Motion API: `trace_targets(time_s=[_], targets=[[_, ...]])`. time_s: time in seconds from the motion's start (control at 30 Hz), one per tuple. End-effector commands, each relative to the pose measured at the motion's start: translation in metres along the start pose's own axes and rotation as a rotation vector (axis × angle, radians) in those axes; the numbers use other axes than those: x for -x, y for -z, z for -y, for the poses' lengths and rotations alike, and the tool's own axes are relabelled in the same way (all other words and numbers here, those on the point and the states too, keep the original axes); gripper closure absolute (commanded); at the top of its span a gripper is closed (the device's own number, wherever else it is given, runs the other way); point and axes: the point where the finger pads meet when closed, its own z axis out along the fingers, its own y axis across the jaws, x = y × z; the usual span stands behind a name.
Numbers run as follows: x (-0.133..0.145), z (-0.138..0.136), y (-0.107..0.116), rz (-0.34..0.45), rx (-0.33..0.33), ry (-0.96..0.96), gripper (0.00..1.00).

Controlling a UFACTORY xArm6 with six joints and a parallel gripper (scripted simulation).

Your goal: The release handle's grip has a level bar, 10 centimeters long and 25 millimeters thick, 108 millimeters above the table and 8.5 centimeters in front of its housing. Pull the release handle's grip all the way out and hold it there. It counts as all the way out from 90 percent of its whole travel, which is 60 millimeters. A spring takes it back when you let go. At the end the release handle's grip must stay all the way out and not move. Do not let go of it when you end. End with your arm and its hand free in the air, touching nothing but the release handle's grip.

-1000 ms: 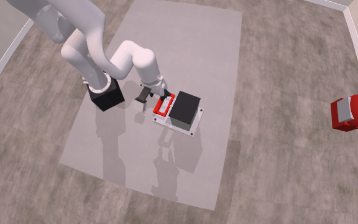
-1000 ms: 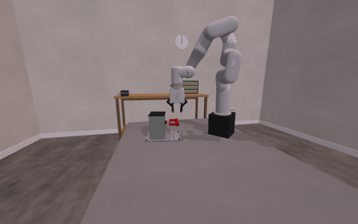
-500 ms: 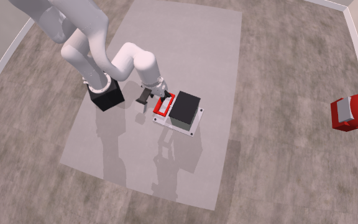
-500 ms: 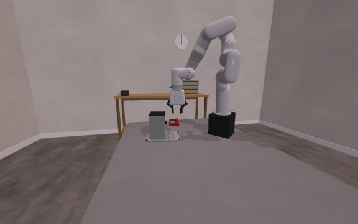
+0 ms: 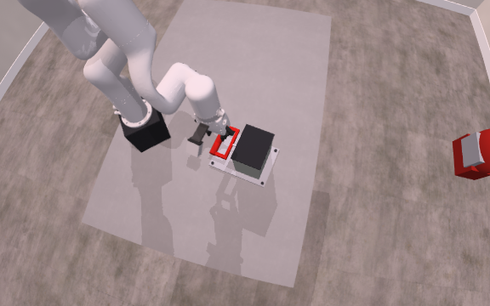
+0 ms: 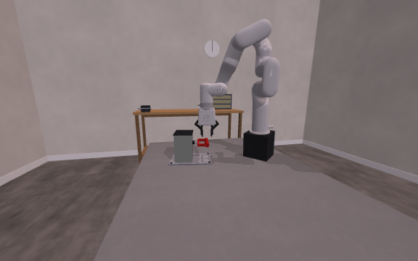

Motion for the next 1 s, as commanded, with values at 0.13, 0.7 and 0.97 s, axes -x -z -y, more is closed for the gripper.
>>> trace_targets(time_s=[0.13, 0.7, 0.97], targets=[[0.0, 0.002, -0.009, 0.001, -0.004, 0.0, 0.47], [0.001, 0.002, -0.016, 0.001, -0.004, 0.0, 0.47], [0.001, 0.002, -0.016, 0.001, -0.004, 0.0, 0.47]])
